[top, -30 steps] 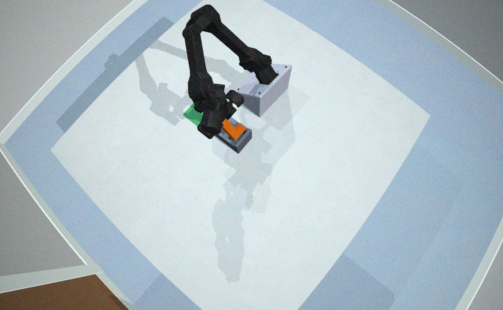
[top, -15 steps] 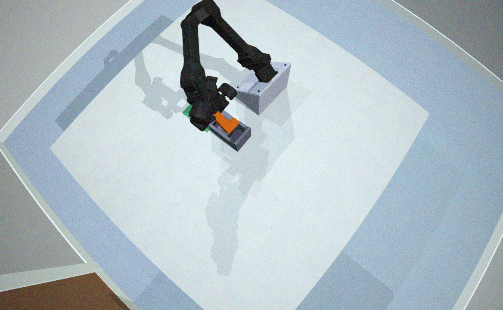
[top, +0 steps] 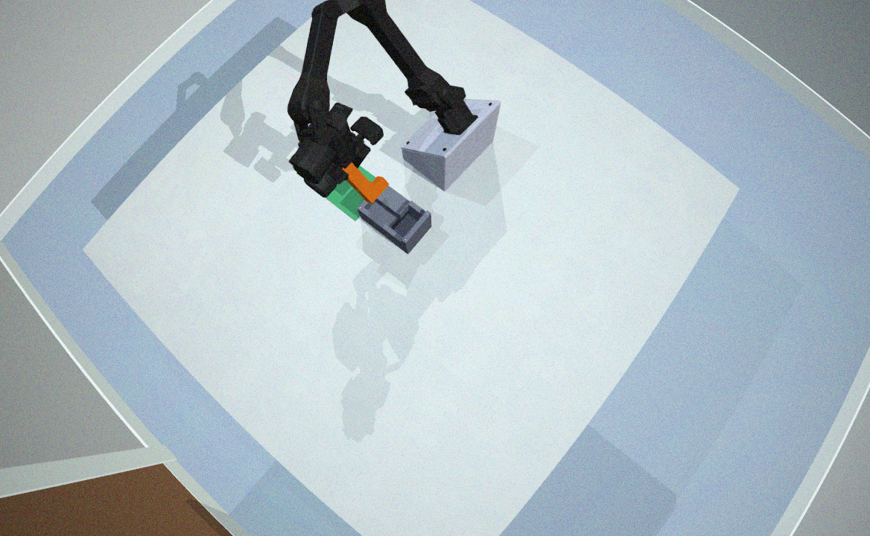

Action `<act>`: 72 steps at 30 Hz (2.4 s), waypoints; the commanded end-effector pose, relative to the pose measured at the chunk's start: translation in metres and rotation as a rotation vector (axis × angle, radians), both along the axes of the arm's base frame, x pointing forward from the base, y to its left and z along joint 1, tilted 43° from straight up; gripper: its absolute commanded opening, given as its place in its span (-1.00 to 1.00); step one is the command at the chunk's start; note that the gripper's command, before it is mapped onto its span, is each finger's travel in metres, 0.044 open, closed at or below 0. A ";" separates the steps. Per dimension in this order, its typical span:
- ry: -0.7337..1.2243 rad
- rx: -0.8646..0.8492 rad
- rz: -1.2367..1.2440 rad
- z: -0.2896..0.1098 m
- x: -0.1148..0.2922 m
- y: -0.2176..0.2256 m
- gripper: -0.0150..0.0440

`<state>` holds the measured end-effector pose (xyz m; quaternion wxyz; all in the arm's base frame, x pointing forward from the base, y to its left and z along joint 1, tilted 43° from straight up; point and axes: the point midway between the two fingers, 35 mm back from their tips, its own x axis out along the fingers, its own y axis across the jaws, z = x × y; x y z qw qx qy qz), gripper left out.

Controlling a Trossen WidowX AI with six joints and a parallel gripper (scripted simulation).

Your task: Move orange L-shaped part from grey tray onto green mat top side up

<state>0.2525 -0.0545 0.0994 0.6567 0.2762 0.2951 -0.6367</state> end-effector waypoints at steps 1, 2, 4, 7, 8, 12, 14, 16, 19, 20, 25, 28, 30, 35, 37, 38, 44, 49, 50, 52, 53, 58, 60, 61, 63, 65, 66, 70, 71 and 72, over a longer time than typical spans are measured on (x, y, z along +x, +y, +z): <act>0.001 -0.008 0.001 0.016 -0.002 -0.017 -0.49; 0.001 -0.008 0.001 0.019 -0.002 -0.020 -0.49; 0.000 -0.009 0.001 0.025 -0.003 -0.027 -0.49; 0.000 -0.010 0.001 0.034 -0.004 -0.037 -0.49; 0.000 -0.010 0.001 0.038 -0.005 -0.040 -0.49; 0.000 -0.011 0.001 0.046 -0.006 -0.049 -0.49; 0.000 -0.011 0.001 0.046 -0.006 -0.049 -0.49; 0.000 -0.011 0.001 0.045 -0.006 -0.049 -0.49; 0.000 -0.011 0.001 0.044 -0.006 -0.050 -0.49; 0.000 -0.011 0.001 0.043 -0.006 -0.051 -0.49; 0.000 -0.011 0.001 0.037 -0.005 -0.057 -0.49; -0.001 -0.011 0.001 0.034 -0.005 -0.060 -0.49; -0.001 -0.012 0.001 0.032 -0.005 -0.062 -0.49; -0.001 -0.012 0.001 0.026 -0.005 -0.067 -0.49; -0.001 -0.012 0.001 0.024 -0.005 -0.069 -0.49; -0.001 -0.012 0.001 0.023 -0.005 -0.070 -0.49; -0.001 -0.013 0.001 0.016 -0.005 -0.077 -0.49; -0.001 -0.013 0.001 0.011 -0.005 -0.082 -0.49; -0.001 -0.013 0.001 0.009 -0.005 -0.083 -0.49; -0.001 -0.013 0.001 0.007 -0.005 -0.085 -0.49; -0.001 -0.014 0.001 0.006 -0.005 -0.086 -0.49; -0.001 -0.014 0.001 0.001 -0.005 -0.091 -0.49; -0.001 -0.014 0.001 -0.002 -0.005 -0.094 -0.49; -0.001 -0.014 0.001 -0.003 -0.005 -0.095 -0.49; -0.001 -0.014 0.001 -0.005 -0.005 -0.097 -0.49; -0.001 -0.015 0.001 -0.007 -0.005 -0.099 -0.49; -0.001 -0.015 0.001 -0.008 -0.005 -0.100 -0.49; -0.001 -0.016 0.001 -0.013 -0.005 -0.104 -0.49; -0.001 -0.016 0.001 -0.013 -0.005 -0.105 -0.49; -0.001 -0.016 0.001 -0.013 -0.005 -0.105 -0.49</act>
